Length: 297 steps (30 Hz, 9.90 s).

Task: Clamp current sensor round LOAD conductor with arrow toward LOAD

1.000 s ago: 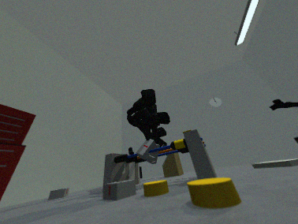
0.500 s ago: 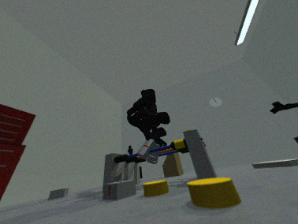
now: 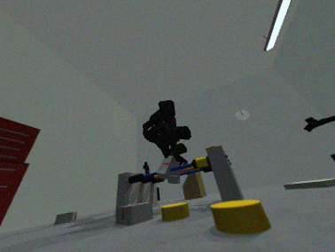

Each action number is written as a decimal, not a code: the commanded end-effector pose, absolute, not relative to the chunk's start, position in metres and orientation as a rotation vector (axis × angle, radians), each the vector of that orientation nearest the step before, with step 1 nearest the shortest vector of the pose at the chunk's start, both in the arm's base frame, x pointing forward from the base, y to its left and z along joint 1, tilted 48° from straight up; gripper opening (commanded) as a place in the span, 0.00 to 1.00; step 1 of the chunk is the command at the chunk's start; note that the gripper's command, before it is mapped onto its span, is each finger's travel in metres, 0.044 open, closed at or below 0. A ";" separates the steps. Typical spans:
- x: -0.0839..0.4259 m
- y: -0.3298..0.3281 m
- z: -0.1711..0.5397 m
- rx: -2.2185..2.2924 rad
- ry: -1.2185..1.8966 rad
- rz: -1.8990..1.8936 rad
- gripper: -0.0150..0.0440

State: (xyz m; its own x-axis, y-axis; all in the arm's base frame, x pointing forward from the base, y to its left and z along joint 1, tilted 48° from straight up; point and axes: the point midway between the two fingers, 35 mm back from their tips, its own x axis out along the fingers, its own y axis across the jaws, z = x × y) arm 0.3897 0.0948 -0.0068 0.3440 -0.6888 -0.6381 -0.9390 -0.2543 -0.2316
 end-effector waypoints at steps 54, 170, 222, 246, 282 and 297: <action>0.409 0.064 -0.035 -1.896 1.640 0.636 1.00; 0.418 0.044 -0.054 -1.908 1.624 0.629 1.00; 0.418 0.044 -0.054 -1.908 1.624 0.629 1.00; 0.418 0.044 -0.054 -1.908 1.624 0.629 1.00; 0.418 0.044 -0.054 -1.908 1.624 0.629 1.00; 0.418 0.044 -0.054 -1.908 1.624 0.629 1.00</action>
